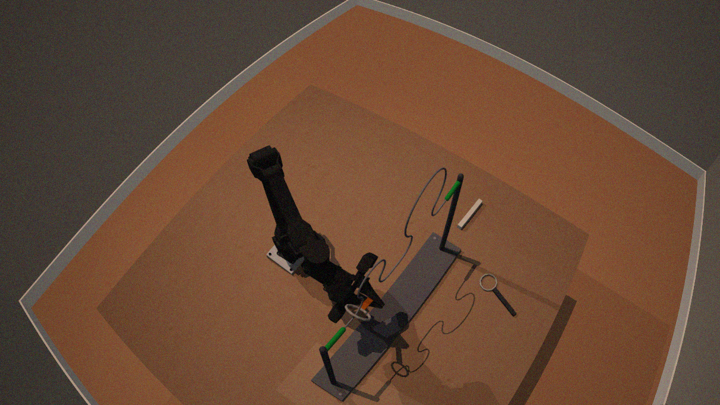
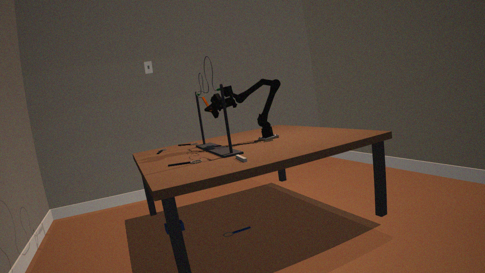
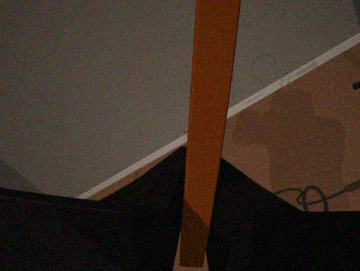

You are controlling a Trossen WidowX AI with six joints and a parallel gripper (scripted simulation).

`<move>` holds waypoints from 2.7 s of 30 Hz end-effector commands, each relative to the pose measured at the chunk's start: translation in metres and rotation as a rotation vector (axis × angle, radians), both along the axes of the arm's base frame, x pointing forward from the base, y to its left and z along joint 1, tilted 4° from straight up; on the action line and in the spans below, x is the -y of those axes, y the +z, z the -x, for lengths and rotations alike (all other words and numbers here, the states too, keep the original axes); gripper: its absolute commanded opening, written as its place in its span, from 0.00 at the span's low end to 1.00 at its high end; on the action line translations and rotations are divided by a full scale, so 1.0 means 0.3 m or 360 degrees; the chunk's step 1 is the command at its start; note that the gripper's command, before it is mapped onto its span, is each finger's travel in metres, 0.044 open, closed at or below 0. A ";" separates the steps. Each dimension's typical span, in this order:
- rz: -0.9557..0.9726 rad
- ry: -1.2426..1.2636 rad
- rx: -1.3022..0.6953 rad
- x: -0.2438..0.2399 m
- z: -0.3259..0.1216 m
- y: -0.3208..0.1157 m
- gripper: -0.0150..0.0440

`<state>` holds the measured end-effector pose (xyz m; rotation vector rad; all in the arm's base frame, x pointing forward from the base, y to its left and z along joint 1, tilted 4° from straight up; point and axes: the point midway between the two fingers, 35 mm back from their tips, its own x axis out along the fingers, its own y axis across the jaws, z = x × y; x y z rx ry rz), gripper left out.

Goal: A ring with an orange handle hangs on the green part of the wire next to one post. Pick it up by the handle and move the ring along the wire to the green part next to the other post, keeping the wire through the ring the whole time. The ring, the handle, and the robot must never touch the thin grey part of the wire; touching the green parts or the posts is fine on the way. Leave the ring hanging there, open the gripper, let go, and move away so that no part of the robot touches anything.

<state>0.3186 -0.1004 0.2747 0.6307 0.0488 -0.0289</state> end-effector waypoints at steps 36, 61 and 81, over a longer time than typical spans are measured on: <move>-0.0920 0.0541 -0.0251 -0.173 0.156 0.287 0.00; -0.1356 0.0508 -0.0094 -0.215 0.134 0.429 0.00; -0.1625 0.0542 -0.0042 -0.214 0.140 0.523 0.00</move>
